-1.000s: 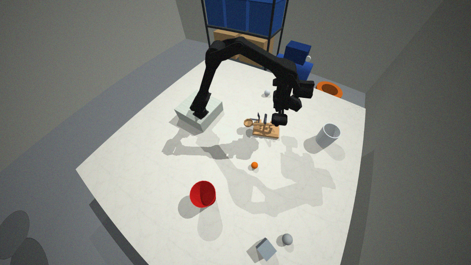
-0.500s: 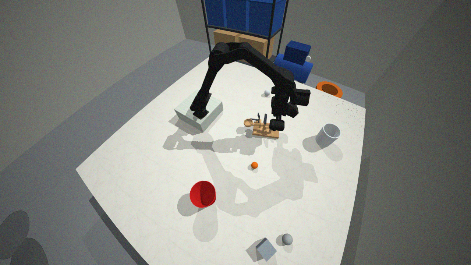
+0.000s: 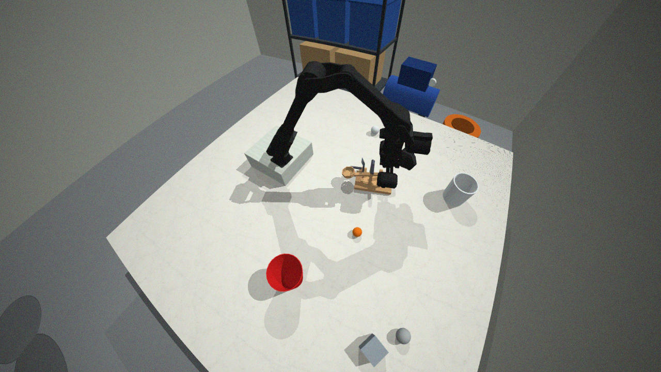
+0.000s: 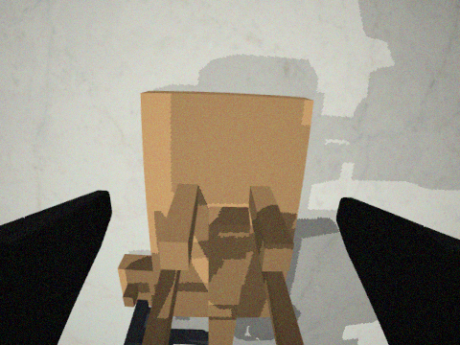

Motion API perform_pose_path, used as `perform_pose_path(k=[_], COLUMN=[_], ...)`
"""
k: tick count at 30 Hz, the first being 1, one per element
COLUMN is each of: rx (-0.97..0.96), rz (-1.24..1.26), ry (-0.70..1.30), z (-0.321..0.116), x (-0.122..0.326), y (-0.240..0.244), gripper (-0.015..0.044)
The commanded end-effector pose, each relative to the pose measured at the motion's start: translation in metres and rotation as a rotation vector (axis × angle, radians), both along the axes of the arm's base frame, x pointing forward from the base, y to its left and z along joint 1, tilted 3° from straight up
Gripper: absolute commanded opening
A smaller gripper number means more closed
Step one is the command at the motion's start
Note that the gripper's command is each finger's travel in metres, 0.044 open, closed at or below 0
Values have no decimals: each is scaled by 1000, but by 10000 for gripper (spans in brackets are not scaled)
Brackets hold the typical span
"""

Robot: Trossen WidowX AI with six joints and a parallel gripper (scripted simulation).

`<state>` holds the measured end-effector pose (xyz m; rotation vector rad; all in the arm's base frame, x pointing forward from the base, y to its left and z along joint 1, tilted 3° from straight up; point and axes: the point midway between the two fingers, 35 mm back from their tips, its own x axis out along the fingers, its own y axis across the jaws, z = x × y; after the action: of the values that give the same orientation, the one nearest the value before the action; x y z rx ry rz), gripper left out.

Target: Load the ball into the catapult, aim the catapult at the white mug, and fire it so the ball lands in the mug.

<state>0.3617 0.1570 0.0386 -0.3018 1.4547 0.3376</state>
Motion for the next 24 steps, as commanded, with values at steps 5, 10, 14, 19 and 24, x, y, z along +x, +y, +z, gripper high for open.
perform_pose_path(k=[5, 10, 14, 19, 24], rx=[-7, -7, -7, -3, -3], rz=[2, 2, 2, 0, 0], ry=[13, 13, 13, 7, 7], z=[-17, -23, -23, -19, -19], x=[-2, -2, -2, -1, -1], y=[-1, -1, -1, 0, 0], gripper=[440, 440, 440, 335, 204])
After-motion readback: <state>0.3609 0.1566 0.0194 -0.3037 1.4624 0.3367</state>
